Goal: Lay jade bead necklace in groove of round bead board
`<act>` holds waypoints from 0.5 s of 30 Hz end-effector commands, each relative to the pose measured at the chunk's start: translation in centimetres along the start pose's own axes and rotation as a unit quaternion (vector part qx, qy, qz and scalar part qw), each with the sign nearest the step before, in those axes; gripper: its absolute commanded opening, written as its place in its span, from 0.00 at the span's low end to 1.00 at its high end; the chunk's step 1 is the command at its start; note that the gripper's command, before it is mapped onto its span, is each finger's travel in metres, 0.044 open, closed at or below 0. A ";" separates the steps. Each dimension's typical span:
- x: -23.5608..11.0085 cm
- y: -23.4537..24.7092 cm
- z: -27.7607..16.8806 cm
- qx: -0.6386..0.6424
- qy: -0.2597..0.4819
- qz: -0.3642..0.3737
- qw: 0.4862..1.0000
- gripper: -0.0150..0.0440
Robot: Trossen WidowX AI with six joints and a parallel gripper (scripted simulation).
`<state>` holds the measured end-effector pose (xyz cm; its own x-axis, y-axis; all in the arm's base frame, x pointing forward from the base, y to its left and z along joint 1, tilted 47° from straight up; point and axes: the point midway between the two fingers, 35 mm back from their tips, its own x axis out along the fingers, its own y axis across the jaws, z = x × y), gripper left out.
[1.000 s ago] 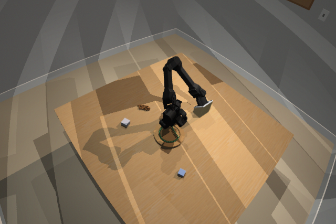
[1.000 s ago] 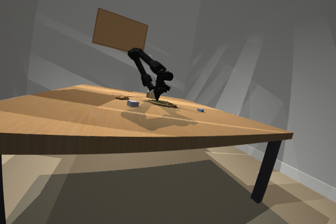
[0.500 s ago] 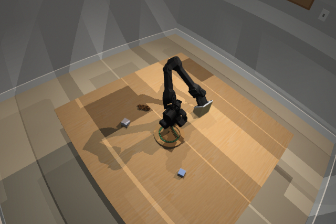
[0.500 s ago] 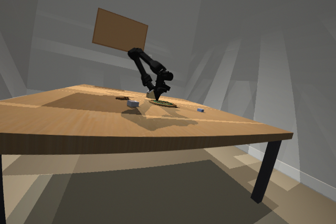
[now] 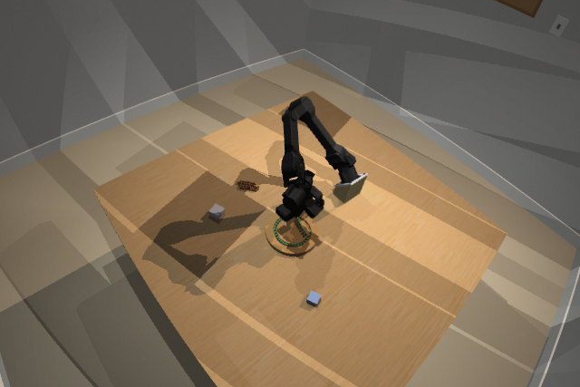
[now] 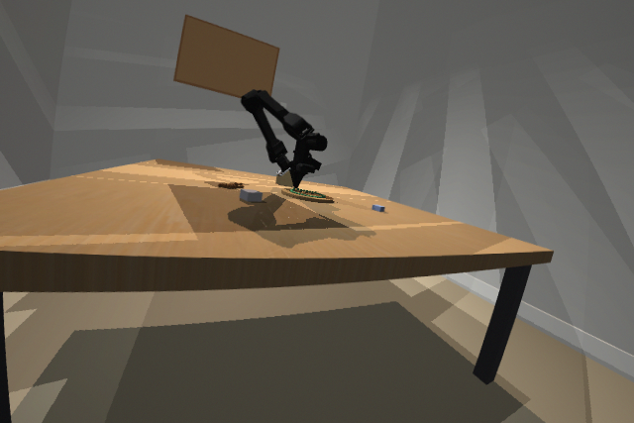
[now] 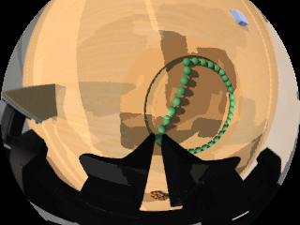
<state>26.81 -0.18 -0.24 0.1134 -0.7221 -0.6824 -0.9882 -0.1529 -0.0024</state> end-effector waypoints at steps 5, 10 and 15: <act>0.4 0.3 -0.1 0.002 0.001 0.000 1.000 0.25; 0.8 0.3 -0.2 0.002 0.001 0.000 1.000 0.25; 0.5 0.0 -0.1 0.008 -0.002 -0.001 1.000 0.43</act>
<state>26.83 -0.63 -0.48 0.1145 -0.7186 -0.6859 -0.9894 -0.1445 -0.0138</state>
